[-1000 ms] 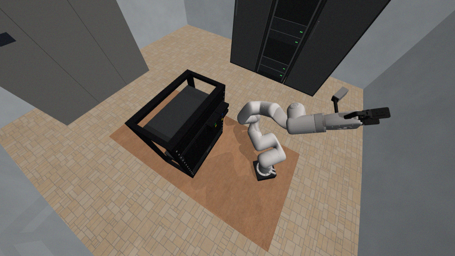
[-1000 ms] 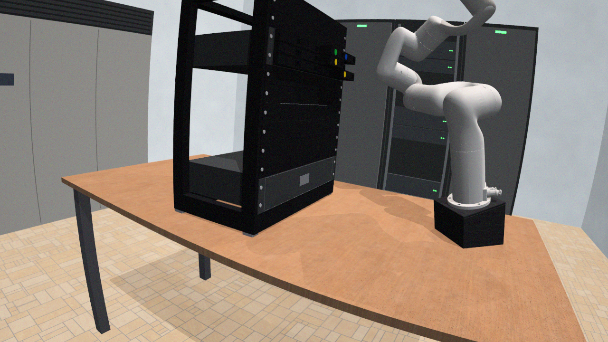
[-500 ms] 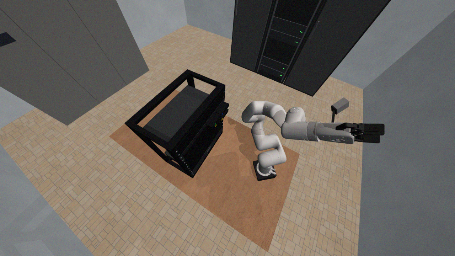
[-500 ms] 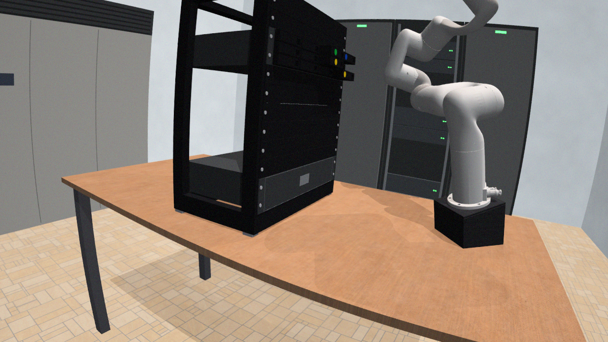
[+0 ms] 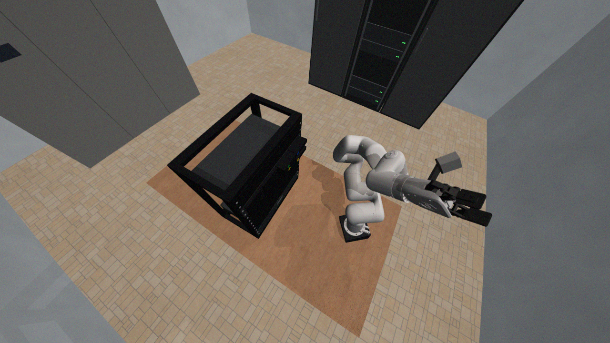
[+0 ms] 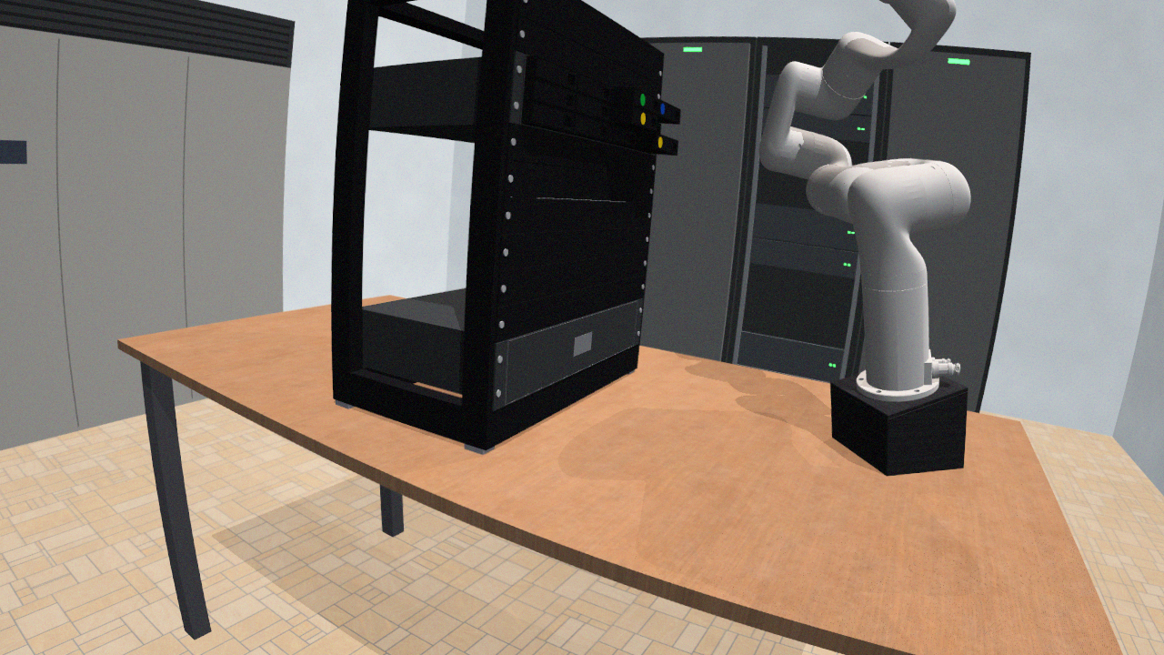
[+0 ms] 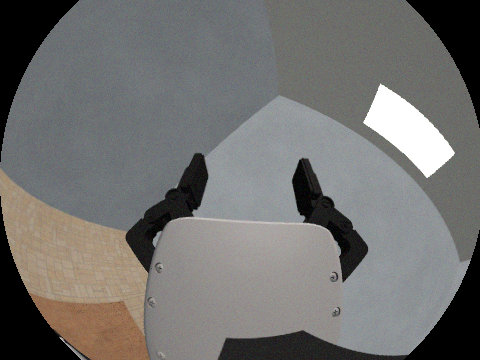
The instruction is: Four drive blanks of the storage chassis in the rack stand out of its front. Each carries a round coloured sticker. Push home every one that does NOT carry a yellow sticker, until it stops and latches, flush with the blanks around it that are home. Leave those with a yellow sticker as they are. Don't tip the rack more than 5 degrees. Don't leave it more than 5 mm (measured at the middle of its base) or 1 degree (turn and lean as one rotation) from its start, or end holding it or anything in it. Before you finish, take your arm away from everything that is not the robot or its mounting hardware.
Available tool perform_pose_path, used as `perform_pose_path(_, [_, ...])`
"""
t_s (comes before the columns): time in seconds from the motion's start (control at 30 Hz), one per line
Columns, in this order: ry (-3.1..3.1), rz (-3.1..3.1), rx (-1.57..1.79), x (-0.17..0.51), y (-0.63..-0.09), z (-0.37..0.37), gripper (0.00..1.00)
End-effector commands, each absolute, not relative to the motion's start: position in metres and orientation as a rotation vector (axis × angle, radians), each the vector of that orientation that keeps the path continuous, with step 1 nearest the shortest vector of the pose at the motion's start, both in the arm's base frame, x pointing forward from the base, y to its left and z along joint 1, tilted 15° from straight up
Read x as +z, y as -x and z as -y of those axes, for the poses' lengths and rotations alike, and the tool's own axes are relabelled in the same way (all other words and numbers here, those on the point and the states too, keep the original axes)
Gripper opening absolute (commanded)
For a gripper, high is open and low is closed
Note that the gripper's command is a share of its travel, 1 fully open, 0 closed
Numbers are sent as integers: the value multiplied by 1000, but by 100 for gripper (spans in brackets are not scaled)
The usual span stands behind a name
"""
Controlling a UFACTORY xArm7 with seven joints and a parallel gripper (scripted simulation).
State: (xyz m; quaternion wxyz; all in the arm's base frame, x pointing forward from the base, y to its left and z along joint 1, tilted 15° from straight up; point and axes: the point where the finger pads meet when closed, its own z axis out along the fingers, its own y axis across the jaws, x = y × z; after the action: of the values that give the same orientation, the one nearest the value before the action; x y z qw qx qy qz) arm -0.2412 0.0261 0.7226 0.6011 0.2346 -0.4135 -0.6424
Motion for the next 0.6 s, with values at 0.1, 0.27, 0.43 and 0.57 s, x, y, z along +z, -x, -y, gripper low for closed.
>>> perform_pose_path(0.1, [-462, 971, -1645, 724, 214, -62, 100])
perform_pose_path(0.27, [-368, 998, -1816, 722, 178, -96, 100])
perform_pose_path(0.43, [-263, 1029, -1993, 718, 136, -124, 100])
perform_pose_path(0.57, [-172, 1057, -2135, 712, 99, -142, 100])
